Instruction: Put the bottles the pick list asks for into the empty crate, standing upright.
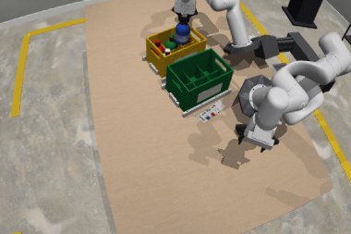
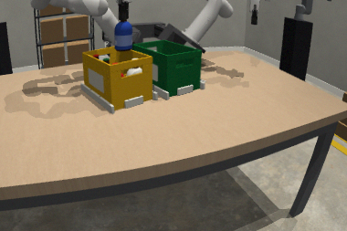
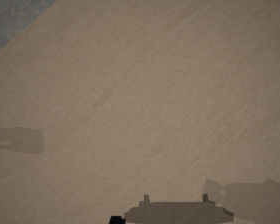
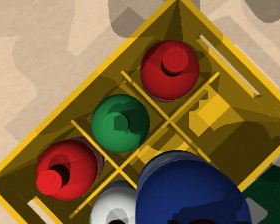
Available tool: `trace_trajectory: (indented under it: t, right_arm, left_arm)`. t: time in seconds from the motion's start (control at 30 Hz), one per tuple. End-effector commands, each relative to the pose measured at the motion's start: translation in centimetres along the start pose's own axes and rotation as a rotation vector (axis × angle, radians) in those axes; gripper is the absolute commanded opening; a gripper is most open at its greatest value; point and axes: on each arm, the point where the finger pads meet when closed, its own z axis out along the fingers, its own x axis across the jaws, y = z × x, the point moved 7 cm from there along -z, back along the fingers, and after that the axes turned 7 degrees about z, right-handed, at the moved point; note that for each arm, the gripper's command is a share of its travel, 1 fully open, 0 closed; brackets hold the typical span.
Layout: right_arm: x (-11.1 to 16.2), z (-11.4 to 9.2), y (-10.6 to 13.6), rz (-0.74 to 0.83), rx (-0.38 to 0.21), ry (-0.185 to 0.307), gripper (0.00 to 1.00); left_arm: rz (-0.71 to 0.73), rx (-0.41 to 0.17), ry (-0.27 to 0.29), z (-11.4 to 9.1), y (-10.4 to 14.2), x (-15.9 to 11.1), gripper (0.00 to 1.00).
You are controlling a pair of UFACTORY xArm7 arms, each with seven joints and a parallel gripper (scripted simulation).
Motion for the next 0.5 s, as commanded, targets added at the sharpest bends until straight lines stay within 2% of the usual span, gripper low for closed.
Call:
trace_trajectory:
  t: [0.0, 0.27, 0.47]
  right_arm:
    - [0.0, -0.2, 0.0, 0.0, -0.002, -0.001, 0.0]
    - [0.2, -0.3, 0.1, 0.0, -0.002, -0.001, 0.0]
    - [1.3, -0.3, 0.4, 0.0, -0.002, -0.001, 0.0]
  left_arm:
    - [-0.001, 0.003, 0.001, -0.1, -0.1, 0.0, 1.0]
    - [-0.001, 0.003, 0.001, -0.1, -0.1, 0.0, 1.0]
    - [-0.001, 0.003, 0.001, -0.1, -0.1, 0.0, 1.0]
